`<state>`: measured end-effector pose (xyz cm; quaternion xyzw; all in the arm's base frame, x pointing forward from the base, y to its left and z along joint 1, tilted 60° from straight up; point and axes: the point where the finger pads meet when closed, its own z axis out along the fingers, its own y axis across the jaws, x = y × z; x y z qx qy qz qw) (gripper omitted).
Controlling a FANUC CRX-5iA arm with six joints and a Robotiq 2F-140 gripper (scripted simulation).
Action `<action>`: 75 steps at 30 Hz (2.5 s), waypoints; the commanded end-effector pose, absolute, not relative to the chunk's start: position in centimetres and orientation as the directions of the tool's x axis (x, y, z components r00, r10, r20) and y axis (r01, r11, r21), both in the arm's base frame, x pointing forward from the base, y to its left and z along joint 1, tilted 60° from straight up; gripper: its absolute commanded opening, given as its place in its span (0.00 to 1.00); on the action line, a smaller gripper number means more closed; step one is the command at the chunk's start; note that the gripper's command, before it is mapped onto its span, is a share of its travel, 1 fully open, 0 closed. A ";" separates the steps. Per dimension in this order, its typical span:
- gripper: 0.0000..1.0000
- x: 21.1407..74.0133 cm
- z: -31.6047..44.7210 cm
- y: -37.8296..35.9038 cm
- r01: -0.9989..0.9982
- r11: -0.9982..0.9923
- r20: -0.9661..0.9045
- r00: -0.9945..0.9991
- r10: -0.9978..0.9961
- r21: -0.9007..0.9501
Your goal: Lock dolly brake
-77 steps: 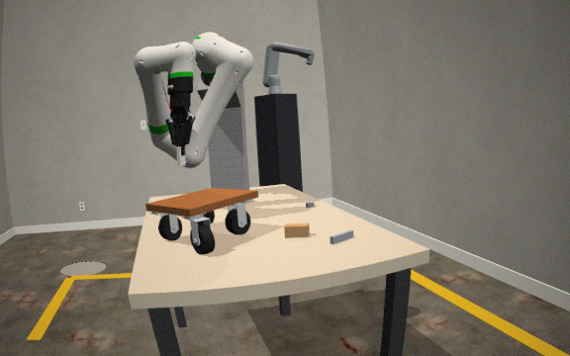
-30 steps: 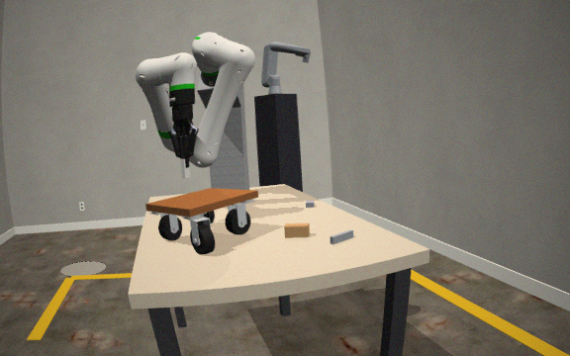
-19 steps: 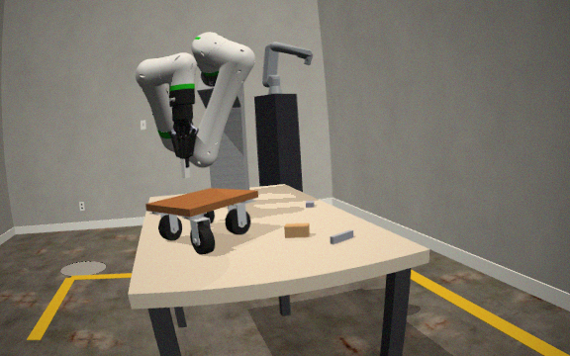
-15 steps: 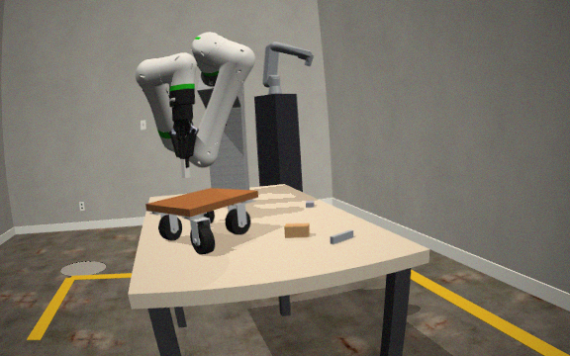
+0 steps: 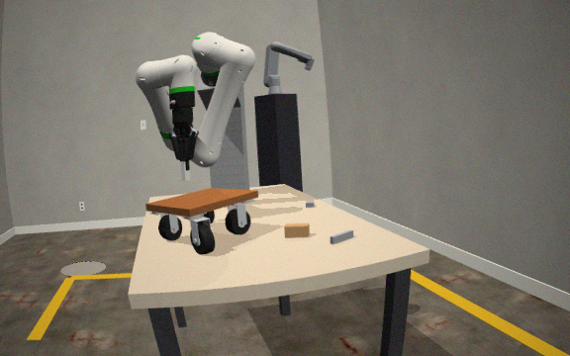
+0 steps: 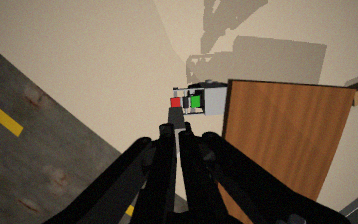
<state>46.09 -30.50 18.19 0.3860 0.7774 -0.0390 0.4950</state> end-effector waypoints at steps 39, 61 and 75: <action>0.00 50.6 15.1 -33.2 0.639 0.699 -0.800 -0.212 0.561 0.322; 0.00 50.7 15.0 -33.3 0.639 0.699 -0.800 -0.212 0.561 0.322; 0.00 50.7 15.0 -33.3 0.639 0.699 -0.800 -0.212 0.561 0.322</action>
